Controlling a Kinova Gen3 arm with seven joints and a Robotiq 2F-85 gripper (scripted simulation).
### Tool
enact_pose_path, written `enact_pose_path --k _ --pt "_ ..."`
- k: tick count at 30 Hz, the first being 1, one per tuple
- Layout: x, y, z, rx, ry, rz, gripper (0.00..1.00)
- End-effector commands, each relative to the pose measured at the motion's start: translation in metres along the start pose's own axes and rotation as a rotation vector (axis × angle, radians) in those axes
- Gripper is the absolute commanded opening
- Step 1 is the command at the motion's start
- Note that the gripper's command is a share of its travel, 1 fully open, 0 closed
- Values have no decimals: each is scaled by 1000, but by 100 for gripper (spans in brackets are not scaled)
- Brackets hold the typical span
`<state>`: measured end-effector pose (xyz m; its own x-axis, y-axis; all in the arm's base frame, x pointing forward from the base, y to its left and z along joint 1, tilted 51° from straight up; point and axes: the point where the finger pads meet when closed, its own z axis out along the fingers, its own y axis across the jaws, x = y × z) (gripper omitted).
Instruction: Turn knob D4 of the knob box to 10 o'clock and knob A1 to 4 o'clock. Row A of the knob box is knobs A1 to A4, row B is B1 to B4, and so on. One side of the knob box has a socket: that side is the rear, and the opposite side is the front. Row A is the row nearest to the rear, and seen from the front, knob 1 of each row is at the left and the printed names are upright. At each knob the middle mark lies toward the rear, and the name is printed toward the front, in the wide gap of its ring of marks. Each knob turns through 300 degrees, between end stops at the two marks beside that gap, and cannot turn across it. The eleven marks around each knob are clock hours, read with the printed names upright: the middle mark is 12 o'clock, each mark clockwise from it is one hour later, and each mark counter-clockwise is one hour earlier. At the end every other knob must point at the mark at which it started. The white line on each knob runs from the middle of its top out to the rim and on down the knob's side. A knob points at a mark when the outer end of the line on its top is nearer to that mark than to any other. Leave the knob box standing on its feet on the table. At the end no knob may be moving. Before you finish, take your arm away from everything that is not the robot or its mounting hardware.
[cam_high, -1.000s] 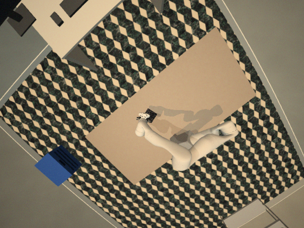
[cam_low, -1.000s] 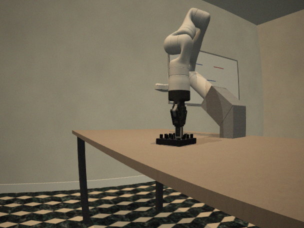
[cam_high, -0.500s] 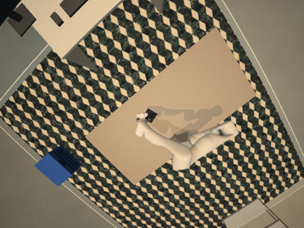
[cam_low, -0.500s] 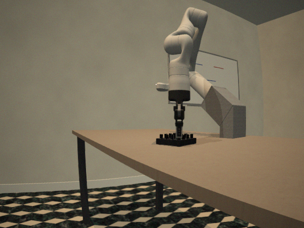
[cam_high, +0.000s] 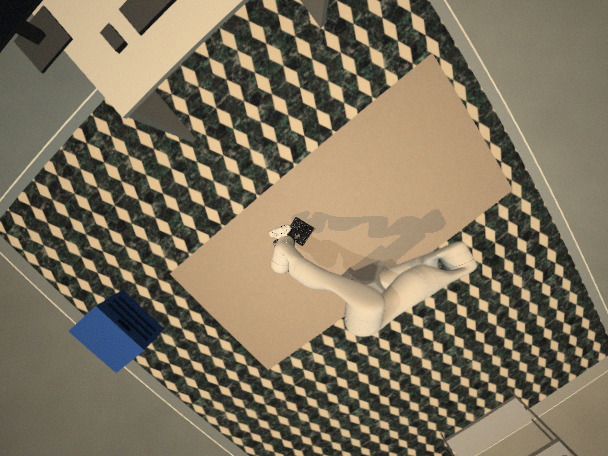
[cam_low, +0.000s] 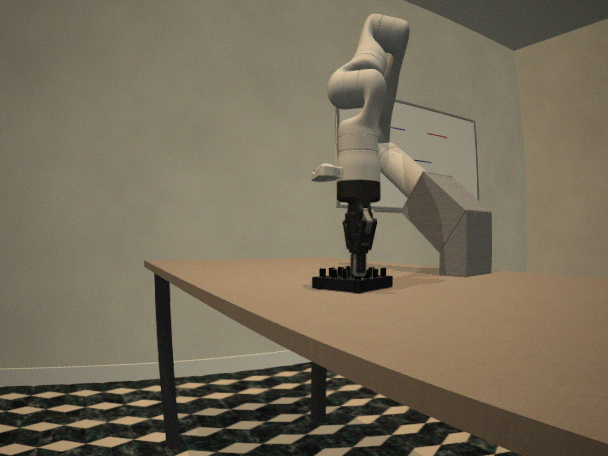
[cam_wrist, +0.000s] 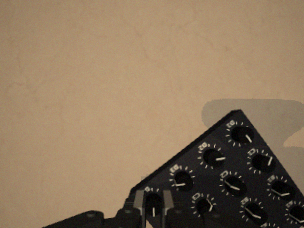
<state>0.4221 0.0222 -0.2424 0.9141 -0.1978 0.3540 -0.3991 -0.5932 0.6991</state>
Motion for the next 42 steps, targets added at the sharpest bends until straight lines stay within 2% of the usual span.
enact_pose_path --k 1,10,26,42 --pt "0 -1 -1 4 -4 -43 8" --pt "0 -1 -1 5 -4 -236 8" --pt "0 -1 -1 5 -3 -486 8" --pt "0 -1 -1 6 -3 -642 8"
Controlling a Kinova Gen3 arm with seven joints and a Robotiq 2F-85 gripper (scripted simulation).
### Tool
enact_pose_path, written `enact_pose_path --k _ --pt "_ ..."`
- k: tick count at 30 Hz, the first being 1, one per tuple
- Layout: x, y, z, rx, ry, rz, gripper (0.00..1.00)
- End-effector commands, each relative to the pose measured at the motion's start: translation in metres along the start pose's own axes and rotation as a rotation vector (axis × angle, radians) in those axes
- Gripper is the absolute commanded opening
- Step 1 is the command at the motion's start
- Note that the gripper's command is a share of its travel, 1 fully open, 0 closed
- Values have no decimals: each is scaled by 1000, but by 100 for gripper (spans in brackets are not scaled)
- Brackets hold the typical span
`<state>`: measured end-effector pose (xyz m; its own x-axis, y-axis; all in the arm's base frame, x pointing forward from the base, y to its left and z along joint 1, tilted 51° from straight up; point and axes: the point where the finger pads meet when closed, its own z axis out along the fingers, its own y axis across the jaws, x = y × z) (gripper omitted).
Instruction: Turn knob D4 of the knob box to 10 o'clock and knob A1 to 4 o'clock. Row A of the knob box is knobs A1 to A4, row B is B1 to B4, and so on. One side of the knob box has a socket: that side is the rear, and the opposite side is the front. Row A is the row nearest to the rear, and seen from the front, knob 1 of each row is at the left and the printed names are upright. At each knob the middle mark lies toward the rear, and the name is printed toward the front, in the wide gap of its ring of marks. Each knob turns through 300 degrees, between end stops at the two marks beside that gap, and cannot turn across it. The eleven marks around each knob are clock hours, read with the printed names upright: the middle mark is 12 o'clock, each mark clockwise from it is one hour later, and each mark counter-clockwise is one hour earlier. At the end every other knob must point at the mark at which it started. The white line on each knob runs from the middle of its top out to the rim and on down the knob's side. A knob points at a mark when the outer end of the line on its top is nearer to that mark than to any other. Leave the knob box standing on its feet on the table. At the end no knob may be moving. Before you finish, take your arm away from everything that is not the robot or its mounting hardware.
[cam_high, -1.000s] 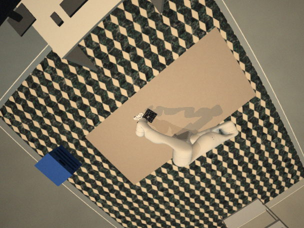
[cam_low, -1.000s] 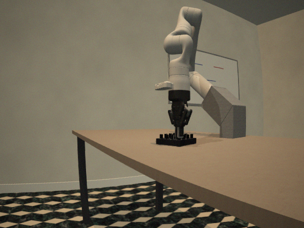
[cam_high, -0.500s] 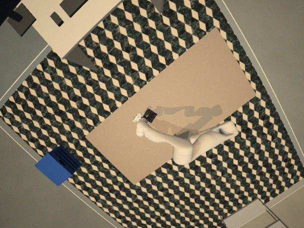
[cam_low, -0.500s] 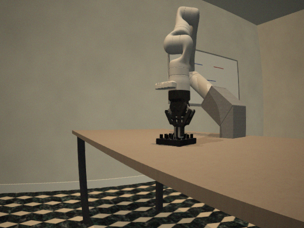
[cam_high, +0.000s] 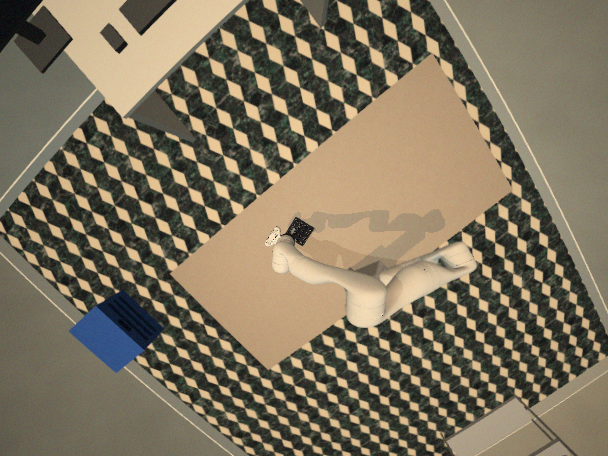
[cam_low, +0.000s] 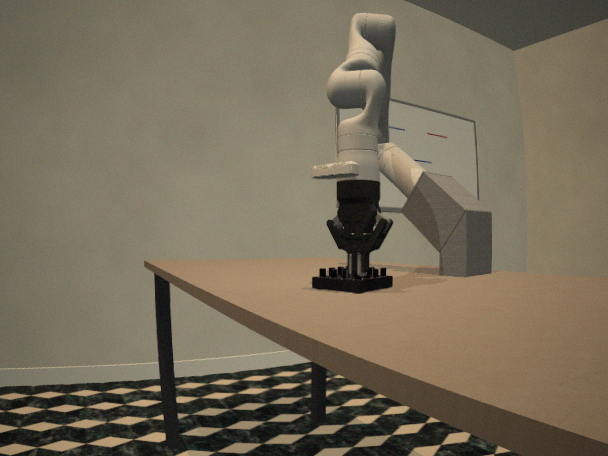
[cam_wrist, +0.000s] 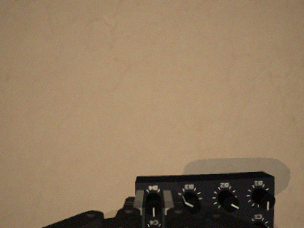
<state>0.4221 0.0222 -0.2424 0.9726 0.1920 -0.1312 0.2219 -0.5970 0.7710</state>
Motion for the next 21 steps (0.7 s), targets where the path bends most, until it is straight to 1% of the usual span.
enact_pose_path --k 1,21 --pt "1 0 -1 3 0 -14 8" --pt "1 0 -1 3 1 -69 8"
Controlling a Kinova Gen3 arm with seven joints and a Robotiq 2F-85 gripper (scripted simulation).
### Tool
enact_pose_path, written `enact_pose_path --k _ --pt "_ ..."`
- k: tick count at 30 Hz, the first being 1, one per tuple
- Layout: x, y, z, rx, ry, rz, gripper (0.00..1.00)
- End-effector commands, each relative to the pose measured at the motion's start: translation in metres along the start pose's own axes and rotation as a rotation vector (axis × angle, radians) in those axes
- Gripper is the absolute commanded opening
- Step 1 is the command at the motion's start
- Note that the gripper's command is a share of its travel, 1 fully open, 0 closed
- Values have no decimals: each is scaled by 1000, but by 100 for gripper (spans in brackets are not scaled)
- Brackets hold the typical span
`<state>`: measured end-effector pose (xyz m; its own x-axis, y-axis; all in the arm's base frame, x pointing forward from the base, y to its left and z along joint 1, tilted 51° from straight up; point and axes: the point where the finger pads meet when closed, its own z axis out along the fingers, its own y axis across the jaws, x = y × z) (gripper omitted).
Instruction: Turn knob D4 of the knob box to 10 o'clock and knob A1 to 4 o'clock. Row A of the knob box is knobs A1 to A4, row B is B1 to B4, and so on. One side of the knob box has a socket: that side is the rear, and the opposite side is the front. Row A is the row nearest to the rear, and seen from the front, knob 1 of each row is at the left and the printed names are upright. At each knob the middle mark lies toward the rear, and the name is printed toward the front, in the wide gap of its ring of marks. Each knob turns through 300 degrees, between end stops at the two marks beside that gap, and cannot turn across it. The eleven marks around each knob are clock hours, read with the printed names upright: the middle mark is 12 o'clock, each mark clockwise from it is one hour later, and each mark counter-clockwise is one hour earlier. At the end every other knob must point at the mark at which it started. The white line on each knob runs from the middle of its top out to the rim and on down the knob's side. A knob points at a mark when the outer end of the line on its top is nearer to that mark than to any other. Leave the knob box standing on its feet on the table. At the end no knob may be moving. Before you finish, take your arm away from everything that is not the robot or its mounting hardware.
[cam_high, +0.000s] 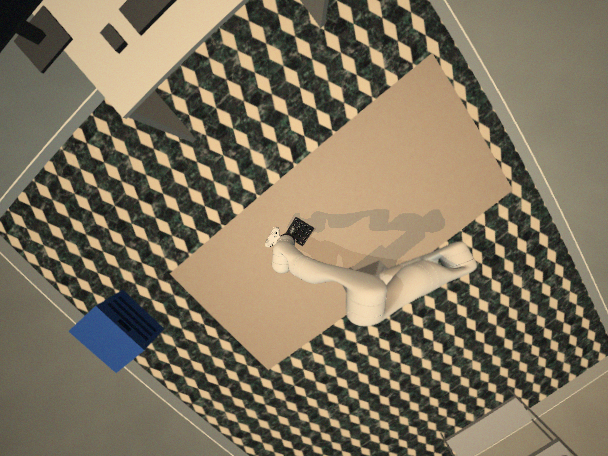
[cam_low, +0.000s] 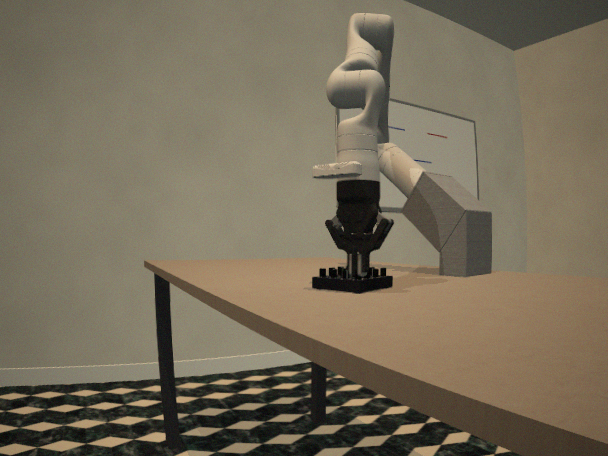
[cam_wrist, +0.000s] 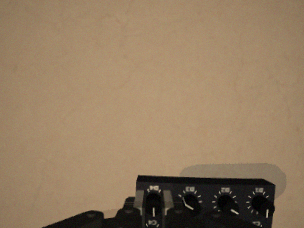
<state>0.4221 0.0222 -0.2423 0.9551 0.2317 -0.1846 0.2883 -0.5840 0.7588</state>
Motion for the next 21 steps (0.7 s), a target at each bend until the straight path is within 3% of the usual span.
enact_pose_path --k 1,17,18,21 --pt "1 0 -1 1 2 0 8" --pt "1 0 -1 1 2 -1 8" --pt "1 0 -1 1 2 -1 19" --pt "1 0 -1 1 2 -1 19"
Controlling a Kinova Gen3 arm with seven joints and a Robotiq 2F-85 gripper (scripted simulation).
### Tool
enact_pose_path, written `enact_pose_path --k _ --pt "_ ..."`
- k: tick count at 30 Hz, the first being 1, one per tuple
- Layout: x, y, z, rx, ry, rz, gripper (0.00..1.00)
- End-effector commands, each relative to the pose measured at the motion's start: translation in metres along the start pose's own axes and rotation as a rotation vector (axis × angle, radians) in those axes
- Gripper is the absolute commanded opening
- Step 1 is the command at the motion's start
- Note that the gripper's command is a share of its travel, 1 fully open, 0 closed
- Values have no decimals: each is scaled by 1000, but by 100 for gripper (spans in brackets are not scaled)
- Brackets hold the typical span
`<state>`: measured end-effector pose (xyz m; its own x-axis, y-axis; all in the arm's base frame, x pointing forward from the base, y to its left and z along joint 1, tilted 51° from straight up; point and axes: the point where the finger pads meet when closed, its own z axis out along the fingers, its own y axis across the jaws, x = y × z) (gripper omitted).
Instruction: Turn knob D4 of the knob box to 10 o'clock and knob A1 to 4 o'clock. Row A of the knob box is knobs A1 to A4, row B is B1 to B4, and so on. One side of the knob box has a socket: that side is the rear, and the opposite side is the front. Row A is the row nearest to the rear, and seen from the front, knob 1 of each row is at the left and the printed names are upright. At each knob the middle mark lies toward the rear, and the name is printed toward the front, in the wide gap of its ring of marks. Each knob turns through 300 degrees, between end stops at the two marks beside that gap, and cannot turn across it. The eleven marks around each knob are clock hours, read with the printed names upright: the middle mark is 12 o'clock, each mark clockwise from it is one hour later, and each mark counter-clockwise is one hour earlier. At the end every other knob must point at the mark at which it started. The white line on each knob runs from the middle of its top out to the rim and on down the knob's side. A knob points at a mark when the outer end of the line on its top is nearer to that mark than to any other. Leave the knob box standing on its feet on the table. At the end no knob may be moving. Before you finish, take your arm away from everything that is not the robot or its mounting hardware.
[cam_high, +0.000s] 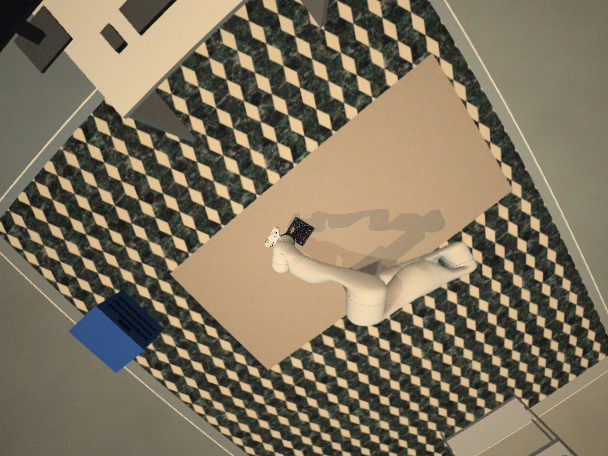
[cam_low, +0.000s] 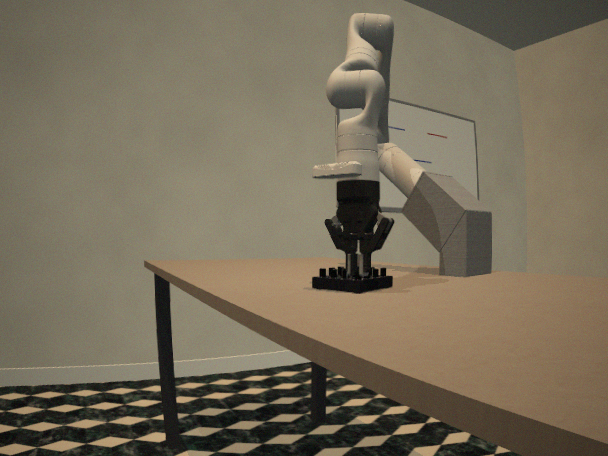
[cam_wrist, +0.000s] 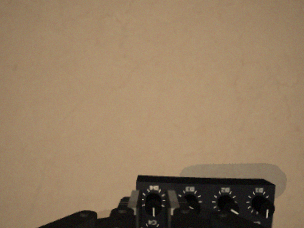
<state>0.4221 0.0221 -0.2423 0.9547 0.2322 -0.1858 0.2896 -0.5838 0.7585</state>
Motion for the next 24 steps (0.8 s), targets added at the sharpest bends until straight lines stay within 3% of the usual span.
enact_pose_path --k 1,18,24 --pt "1 0 -1 1 2 0 19" --pt "1 0 -1 1 2 0 19" --pt "1 0 -9 1 2 0 19"
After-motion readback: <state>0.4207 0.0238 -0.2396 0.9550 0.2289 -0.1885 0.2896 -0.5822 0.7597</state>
